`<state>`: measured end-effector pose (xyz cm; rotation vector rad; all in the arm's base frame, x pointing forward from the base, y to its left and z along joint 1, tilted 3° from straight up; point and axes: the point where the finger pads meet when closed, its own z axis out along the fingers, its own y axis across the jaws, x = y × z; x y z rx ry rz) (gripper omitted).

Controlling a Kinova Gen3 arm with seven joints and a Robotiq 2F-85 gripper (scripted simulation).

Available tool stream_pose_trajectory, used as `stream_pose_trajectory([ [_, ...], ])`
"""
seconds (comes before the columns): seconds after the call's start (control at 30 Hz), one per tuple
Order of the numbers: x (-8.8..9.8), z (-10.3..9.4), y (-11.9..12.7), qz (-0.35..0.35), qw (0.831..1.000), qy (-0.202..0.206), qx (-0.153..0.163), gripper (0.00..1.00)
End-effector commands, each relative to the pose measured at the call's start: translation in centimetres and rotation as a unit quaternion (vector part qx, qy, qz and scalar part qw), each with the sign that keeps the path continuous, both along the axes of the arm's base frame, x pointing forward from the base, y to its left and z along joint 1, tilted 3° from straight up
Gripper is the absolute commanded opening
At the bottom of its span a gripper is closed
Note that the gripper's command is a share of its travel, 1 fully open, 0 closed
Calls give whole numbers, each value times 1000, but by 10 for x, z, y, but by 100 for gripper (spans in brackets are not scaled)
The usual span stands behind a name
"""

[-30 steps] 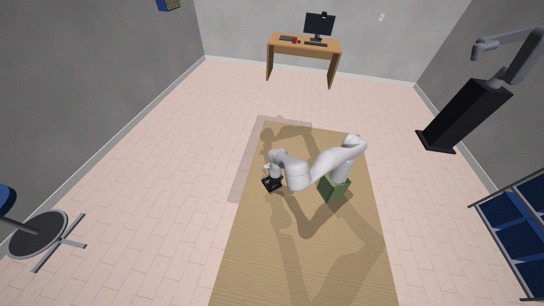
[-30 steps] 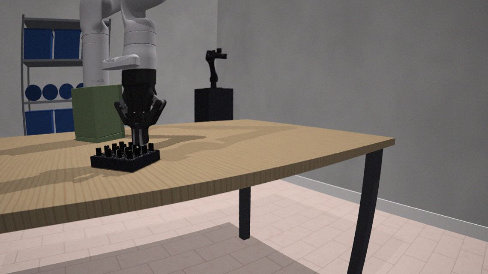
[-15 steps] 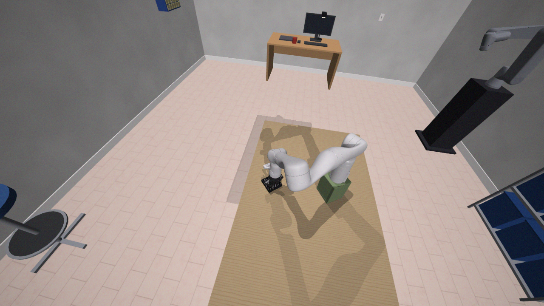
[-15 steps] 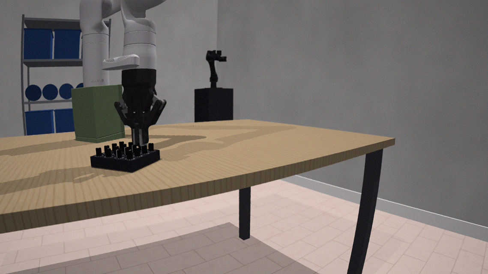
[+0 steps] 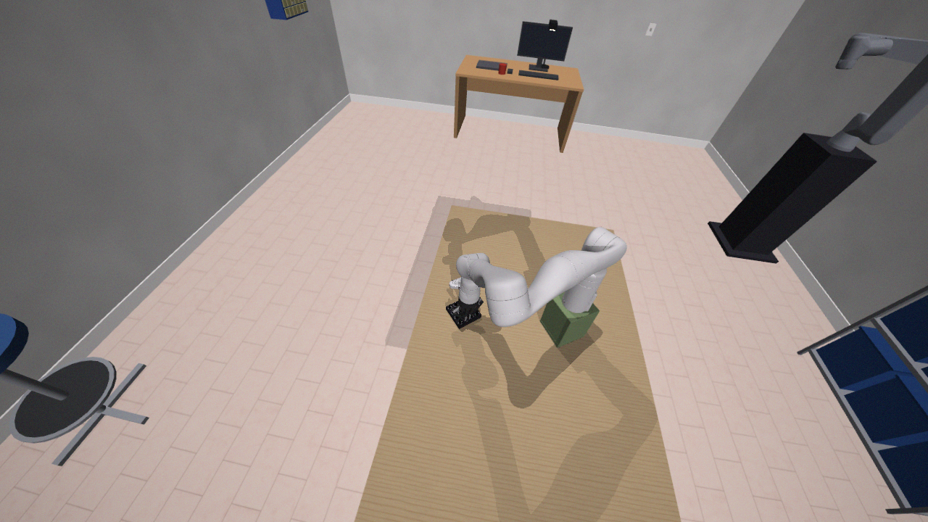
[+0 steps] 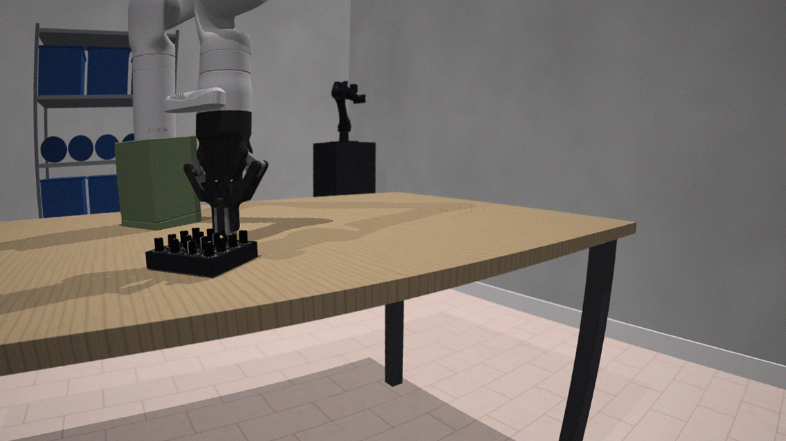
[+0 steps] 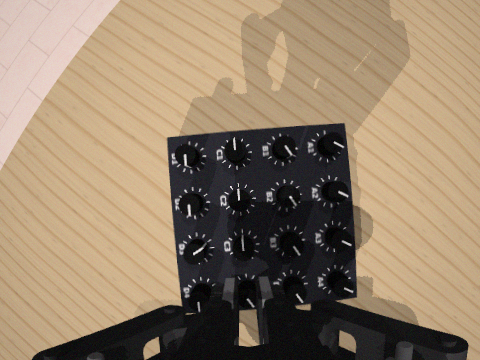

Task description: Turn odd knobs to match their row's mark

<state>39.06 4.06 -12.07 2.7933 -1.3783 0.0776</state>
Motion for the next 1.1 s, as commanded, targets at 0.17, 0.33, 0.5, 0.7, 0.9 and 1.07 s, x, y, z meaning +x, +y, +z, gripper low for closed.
stream_pose_trajectory([
  [0.17,2,-1,-1,20,1000,-1,-1,8],
  [0.33,2,-1,-1,28,1000,0,-1,8],
  [0.5,2,-1,-1,43,999,0,-2,8],
  [0.7,2,-1,-1,67,998,2,-3,8],
  [0.9,2,-1,-1,87,996,2,-3,8],
  [1.07,2,-1,-1,115,993,4,-4,8],
])
